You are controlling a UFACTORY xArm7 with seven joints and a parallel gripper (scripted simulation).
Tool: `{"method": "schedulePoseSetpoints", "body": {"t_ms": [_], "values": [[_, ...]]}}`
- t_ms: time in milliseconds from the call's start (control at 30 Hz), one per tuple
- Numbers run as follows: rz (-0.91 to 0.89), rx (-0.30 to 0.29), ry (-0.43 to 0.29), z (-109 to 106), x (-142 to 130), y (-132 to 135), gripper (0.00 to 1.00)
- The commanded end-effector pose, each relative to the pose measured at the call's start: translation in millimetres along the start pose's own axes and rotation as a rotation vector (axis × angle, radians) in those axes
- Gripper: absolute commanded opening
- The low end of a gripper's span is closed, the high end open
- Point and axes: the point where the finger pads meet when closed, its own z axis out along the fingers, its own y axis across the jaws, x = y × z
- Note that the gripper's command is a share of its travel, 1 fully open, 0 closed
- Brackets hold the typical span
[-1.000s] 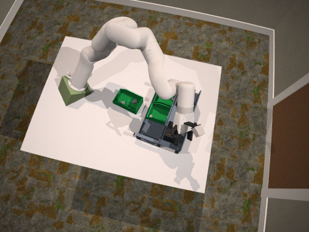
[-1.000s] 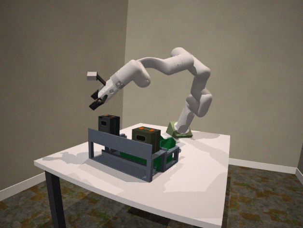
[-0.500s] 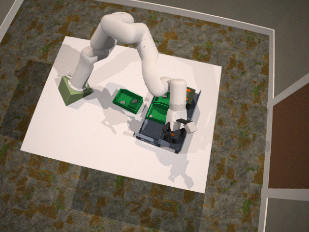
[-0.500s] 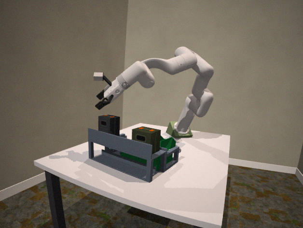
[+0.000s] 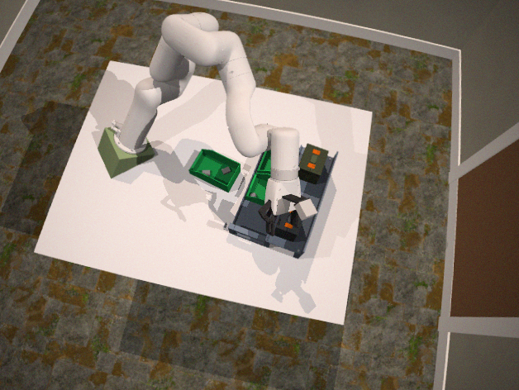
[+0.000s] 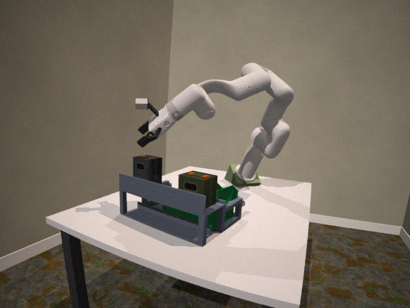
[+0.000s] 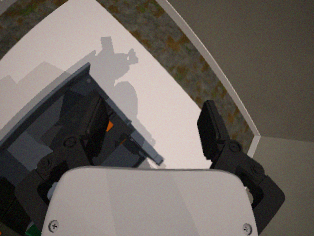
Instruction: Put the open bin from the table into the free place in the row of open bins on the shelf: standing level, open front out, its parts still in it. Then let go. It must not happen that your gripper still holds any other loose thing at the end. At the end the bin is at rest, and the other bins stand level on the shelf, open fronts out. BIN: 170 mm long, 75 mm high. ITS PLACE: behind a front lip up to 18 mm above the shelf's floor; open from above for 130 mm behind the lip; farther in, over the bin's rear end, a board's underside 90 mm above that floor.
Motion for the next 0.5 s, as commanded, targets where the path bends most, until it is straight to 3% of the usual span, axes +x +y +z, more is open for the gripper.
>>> {"method": "schedulePoseSetpoints", "body": {"t_ms": [0,467], "values": [[0.004,-0.001,0.004,-11.6,-24.4,24.8,1.0],[0.004,-0.001,0.004,-16.9,-38.5,36.5,1.0]]}}
